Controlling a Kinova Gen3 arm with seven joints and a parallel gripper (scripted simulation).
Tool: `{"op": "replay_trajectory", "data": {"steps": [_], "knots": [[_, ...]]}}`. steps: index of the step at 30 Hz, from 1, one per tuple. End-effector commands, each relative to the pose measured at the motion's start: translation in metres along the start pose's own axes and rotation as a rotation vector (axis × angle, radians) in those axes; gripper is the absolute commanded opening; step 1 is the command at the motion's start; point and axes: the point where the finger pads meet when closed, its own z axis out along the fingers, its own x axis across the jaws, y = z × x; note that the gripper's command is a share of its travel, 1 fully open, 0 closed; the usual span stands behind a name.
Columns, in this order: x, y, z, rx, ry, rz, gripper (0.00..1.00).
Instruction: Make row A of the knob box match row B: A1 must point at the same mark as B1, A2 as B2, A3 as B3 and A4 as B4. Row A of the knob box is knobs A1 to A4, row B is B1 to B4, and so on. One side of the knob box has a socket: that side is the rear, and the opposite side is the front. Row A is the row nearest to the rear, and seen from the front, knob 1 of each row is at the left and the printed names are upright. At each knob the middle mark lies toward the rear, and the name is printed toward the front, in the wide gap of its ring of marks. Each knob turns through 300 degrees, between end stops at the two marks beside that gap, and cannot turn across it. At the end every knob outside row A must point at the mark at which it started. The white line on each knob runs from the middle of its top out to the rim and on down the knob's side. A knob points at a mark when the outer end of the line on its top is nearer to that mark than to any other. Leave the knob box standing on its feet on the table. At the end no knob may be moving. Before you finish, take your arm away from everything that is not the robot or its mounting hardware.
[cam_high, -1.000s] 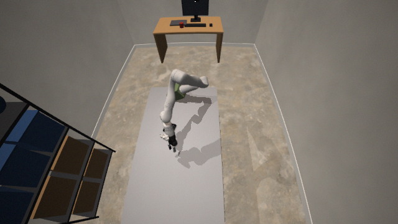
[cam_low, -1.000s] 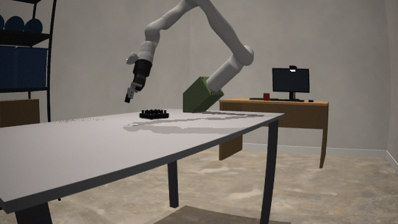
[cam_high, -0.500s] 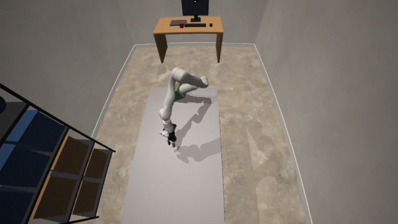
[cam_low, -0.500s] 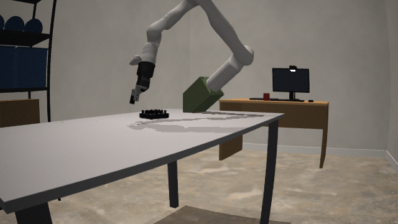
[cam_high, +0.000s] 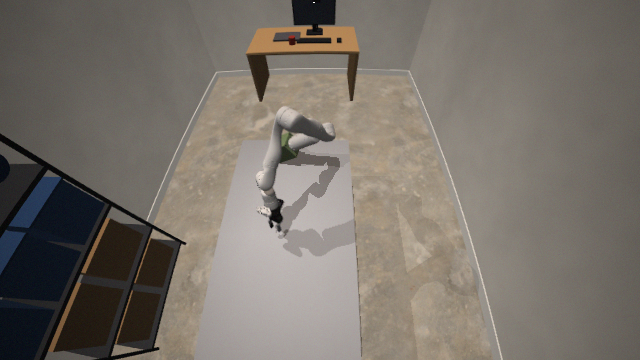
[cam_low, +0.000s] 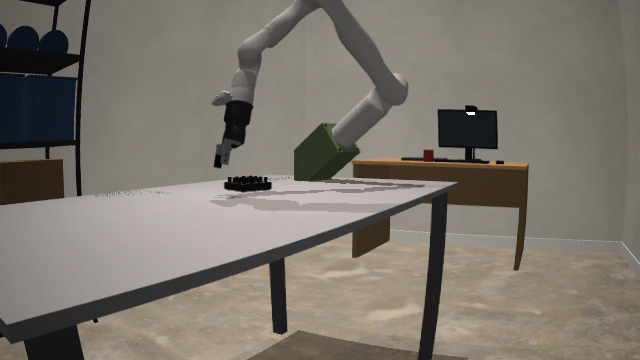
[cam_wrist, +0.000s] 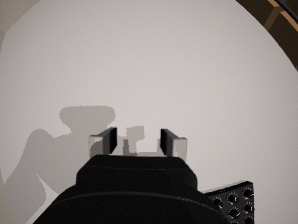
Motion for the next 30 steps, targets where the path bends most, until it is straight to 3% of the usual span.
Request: {"op": "replay_trajectory", "data": {"steps": [1,30], "knots": [[0.002,0.001,-0.003,0.002,0.003,0.001,1.00],[0.048,0.053,-0.017,-0.088,0.080,-0.067,1.00]]}}
